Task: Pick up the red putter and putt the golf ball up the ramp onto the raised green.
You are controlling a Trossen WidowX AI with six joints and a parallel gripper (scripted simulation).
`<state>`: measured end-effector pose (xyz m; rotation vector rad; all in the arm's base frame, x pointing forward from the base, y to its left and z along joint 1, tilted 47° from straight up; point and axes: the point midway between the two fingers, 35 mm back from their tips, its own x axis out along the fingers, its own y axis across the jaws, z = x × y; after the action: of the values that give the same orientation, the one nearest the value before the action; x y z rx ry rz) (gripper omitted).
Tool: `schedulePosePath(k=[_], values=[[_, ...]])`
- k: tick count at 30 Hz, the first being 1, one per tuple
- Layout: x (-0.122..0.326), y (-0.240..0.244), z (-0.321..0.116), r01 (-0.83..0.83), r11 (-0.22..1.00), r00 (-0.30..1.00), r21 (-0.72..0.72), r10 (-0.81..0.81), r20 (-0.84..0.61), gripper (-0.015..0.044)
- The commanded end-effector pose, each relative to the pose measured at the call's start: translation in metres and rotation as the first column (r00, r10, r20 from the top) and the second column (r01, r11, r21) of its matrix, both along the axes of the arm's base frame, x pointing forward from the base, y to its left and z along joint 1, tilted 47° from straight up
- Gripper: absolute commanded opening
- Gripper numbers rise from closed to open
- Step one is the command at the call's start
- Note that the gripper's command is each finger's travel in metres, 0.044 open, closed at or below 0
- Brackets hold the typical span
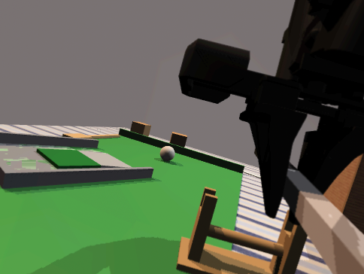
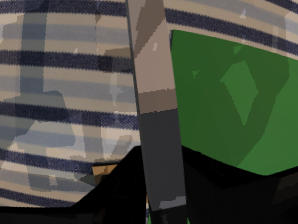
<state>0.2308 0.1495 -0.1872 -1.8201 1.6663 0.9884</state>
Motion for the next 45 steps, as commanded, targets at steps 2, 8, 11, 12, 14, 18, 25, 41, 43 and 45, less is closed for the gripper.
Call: schedulePosePath(k=[2, 8, 11, 12, 14, 18, 25, 41, 43, 45], values=[[-0.002, 0.017, 0.016, 0.008, 1.0, 1.0, 0.009, -0.008, 0.002, 0.0], [0.015, 0.012, 0.022, 0.142, 0.988, 0.988, 0.068, -0.145, 0.05, 0.0], [0.028, 0.012, 0.033, 0.263, 0.957, 0.959, 0.12, -0.274, 0.078, 0.0], [0.033, 0.011, 0.037, 0.303, 0.943, 0.945, 0.138, -0.316, 0.086, 0.0], [0.042, 0.009, 0.045, 0.372, 0.912, 0.915, 0.17, -0.392, 0.099, 0.0], [0.059, 0.001, 0.062, 0.489, 0.841, 0.844, 0.231, -0.523, 0.116, 0.0], [0.086, -0.018, 0.095, 0.657, 0.678, 0.681, 0.33, -0.722, 0.127, 0.0], [0.131, -0.061, 0.162, 0.843, 0.193, 0.193, 0.501, -0.98, 0.052, 0.0], [0.137, -0.068, 0.174, 0.847, 0.103, 0.104, 0.521, -0.994, 0.027, 0.0], [0.143, -0.076, 0.186, 0.843, 0.012, 0.014, 0.538, -1.0, 0.001, 0.0]])
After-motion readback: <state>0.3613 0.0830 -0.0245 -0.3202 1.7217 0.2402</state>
